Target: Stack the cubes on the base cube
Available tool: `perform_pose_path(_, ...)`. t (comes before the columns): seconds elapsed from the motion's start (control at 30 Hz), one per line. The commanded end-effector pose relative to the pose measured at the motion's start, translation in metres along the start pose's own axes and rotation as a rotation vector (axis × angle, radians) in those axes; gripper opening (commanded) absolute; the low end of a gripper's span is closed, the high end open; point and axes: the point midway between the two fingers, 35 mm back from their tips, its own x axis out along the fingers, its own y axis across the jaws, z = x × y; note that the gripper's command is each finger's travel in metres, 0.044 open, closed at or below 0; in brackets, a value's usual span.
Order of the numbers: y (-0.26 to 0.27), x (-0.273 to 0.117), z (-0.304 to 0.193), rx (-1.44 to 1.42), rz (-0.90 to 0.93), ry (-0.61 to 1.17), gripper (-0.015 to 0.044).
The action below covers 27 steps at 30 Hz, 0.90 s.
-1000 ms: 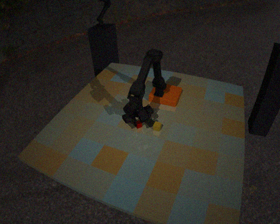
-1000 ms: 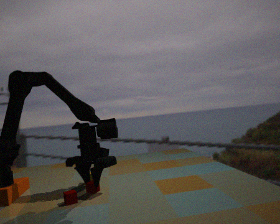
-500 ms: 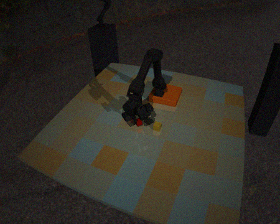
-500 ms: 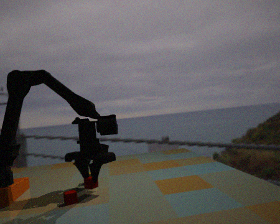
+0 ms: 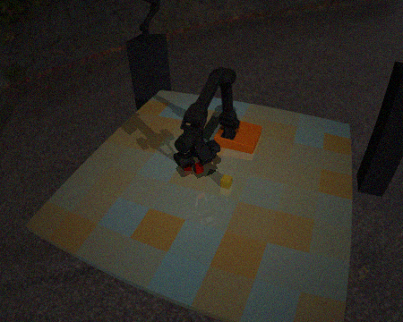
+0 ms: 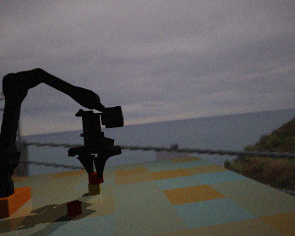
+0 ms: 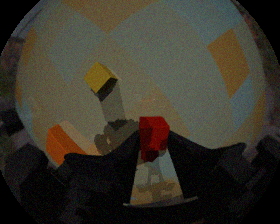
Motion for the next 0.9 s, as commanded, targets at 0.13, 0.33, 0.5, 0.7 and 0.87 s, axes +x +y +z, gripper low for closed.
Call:
perform_pose_path(0.13, 0.0, -0.027, 0.001, -0.009, -0.01, -0.007, 0.0105)
perform_pose_path(0.33, 0.002, -0.044, 0.0, -0.012, -0.012, -0.009, 0.0105)
perform_pose_path(0.5, 0.003, -0.046, 0.001, 0.007, -0.012, -0.01, 0.0105)
perform_pose_path(0.7, 0.009, -0.042, 0.01, 0.175, -0.011, -0.012, 0.0105)
perform_pose_path(0.87, 0.014, -0.039, 0.017, 0.32, -0.01, -0.013, 0.0105)
